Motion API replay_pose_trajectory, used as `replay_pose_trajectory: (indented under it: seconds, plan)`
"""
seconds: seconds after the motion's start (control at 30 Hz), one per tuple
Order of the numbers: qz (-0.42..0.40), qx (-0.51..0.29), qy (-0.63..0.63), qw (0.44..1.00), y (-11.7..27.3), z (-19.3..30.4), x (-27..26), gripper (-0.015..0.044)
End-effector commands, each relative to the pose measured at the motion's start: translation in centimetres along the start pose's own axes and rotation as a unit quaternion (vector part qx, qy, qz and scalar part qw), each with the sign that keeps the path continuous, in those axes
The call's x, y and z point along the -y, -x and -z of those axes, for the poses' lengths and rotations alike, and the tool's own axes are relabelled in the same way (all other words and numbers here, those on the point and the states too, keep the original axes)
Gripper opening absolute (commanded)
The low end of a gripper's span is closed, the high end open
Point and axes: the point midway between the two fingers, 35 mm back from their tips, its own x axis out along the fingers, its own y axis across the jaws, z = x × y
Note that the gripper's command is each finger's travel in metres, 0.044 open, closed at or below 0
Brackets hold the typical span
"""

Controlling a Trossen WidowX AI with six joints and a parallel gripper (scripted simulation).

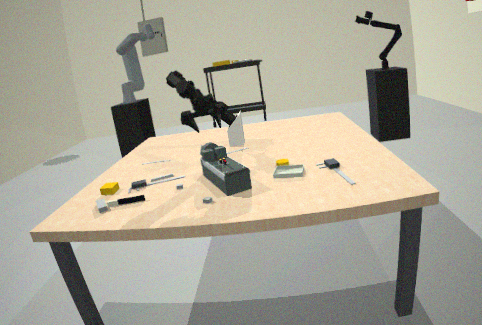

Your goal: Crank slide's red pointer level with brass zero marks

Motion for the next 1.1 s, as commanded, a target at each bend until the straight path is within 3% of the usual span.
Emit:
replay_pose_trajectory:
  seconds: [0.0, 1.07]
  plan:
    - [-0.004, -0.001, 0.005, 1.000, -1.7, 1.6, -0.3, 0.0440]
    - [-0.003, -0.001, 0.006, 1.000, -6.2, 6.4, -0.2, 0.0440]
